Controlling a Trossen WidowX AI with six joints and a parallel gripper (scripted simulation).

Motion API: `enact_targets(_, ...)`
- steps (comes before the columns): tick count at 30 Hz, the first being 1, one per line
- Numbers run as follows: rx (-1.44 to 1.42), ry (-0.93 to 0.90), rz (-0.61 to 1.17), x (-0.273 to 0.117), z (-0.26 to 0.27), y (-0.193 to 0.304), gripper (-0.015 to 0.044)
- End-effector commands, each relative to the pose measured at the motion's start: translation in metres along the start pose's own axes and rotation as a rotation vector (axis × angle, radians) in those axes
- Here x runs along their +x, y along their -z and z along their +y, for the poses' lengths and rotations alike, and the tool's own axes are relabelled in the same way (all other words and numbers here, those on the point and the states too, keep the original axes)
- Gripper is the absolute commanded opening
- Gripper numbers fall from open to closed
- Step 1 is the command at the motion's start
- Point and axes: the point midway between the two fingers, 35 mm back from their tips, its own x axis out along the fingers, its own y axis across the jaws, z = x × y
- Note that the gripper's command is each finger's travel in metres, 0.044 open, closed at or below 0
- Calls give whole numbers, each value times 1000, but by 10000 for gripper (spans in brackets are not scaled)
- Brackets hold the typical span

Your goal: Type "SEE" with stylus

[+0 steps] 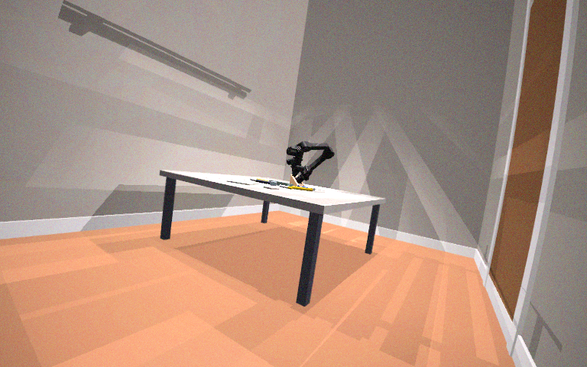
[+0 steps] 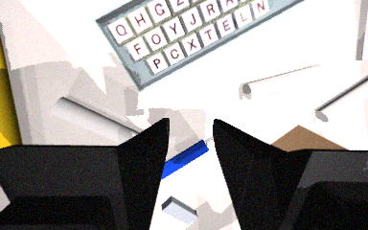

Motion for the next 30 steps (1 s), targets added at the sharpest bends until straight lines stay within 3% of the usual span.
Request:
enact_targets(1,411,125,-92,9,5,38,150)
enact_targets(12,1007,129,-332,16,-3,90,150)
enact_targets(30,1025,125,-338,18,-4,91,150)
